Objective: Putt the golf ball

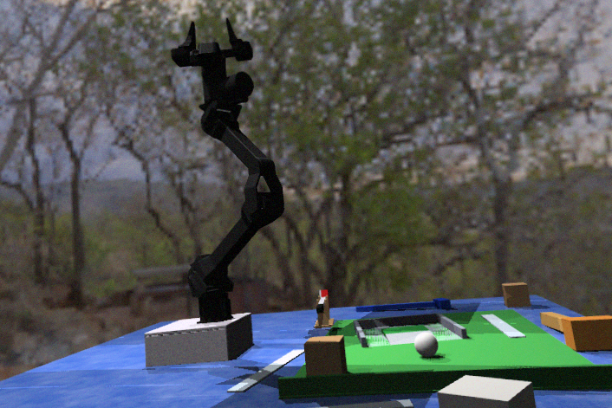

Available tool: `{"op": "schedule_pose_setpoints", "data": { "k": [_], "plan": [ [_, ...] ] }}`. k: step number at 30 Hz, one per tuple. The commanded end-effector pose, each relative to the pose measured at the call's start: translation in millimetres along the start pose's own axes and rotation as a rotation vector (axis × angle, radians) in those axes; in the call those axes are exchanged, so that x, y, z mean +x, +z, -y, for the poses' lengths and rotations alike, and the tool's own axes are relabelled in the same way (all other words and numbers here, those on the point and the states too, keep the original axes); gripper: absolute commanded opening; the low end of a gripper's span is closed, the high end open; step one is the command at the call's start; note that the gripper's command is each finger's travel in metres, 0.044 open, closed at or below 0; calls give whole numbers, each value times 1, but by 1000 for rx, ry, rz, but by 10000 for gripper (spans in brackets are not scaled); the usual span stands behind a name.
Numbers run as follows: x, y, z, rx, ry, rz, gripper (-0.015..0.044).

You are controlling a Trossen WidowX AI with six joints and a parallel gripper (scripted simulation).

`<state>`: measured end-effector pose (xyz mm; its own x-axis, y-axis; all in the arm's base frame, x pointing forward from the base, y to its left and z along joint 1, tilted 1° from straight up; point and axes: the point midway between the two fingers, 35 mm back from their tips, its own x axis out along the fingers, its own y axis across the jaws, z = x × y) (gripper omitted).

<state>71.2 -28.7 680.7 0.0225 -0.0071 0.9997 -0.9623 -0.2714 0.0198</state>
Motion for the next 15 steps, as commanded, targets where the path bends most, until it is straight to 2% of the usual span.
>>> {"op": "schedule_pose_setpoints", "data": {
  "k": [1,7,15],
  "plan": [
    [0,-1,-2,-6,6,-3,426],
    [-7,-50,-71,-198,204,-126,440],
    [-45,-154,-130,-459,462,-369,440]
  ]
}}
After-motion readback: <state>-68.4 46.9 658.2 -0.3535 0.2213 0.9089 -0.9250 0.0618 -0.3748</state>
